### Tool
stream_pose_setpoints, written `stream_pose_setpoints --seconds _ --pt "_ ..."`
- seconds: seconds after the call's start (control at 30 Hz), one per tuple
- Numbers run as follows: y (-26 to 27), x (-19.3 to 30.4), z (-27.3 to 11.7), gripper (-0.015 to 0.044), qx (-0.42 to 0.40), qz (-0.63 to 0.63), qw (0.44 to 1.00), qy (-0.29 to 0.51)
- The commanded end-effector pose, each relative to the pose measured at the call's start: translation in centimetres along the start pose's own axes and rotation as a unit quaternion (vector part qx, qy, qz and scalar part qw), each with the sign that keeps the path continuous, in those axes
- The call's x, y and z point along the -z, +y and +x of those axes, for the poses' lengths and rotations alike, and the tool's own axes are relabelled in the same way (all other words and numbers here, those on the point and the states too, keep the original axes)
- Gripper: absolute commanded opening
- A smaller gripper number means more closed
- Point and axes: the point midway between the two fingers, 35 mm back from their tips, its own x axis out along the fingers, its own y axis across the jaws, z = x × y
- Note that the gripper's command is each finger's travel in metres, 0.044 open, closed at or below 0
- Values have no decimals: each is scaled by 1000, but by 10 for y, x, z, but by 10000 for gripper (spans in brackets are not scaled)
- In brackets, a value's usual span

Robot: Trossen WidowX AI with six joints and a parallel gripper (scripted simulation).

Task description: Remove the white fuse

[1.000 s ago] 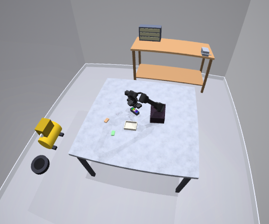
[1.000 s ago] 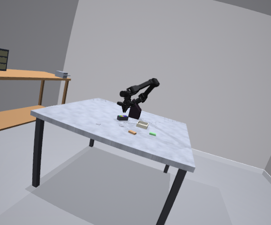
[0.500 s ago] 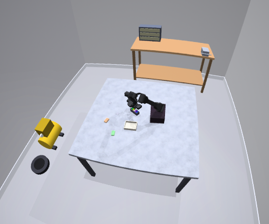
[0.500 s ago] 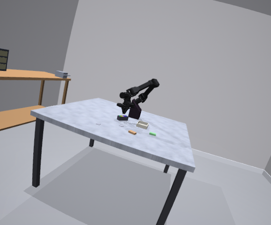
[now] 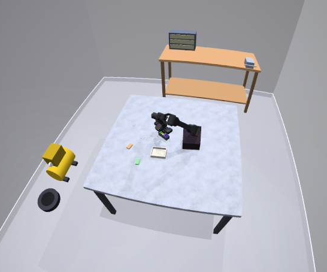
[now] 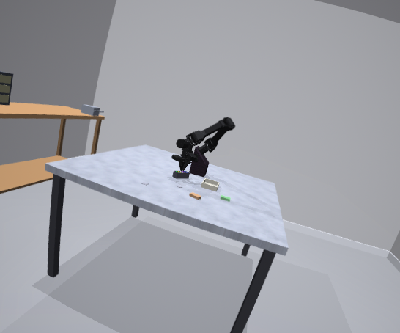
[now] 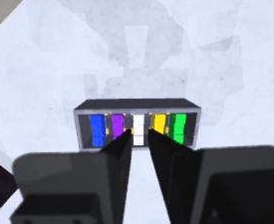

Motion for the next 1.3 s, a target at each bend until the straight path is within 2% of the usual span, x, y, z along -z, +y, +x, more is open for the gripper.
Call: stream_pose_setpoints --seconds 0.0,0.7,1.03,1.27 --pt "0 1 4 68 -2 3 1000 -1" --pt "1 1 14 68 -2 3 1000 -1" --pt "0 1 13 1 -1 1 1000 0" --pt "0 1 11 0 -1 1 1000 0"
